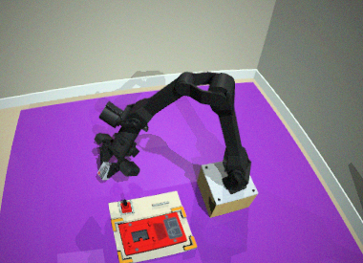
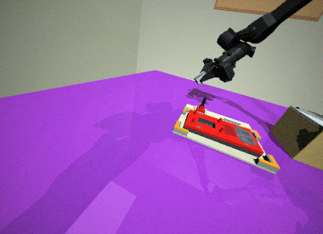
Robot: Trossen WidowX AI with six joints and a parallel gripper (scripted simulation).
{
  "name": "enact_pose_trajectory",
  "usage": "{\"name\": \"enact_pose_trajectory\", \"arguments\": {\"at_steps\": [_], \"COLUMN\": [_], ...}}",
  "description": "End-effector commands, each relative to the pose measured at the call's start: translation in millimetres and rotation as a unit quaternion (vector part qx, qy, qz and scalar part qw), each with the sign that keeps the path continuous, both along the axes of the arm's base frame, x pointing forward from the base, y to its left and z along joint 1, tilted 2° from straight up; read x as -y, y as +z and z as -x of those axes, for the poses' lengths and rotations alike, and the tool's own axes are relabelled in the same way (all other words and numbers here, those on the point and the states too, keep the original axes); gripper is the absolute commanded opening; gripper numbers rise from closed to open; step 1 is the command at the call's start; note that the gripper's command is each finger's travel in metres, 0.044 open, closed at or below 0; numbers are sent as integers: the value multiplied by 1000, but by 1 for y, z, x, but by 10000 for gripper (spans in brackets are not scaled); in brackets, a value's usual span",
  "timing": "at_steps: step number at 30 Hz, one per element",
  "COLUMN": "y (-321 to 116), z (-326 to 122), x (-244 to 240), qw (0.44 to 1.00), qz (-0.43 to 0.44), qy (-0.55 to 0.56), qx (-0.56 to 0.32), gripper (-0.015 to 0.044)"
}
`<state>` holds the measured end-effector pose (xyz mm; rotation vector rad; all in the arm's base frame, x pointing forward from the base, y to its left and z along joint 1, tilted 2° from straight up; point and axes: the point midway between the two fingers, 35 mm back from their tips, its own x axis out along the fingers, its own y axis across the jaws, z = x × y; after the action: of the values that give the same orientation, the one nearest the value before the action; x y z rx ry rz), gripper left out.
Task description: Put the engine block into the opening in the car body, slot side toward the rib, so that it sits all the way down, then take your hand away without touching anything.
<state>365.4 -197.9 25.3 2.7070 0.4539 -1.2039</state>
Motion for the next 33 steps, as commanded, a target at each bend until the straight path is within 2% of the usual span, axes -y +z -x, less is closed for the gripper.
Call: {"name": "enact_pose_trajectory", "arguments": {"at_steps": [1,33], "y": [-8,-73], "z": [1,1], "x": [-1,-1], "qw": [1000,1000], "qz": [-2,-2], "qy": [3,3], "qx": [2,2], "gripper": [0,0]}}
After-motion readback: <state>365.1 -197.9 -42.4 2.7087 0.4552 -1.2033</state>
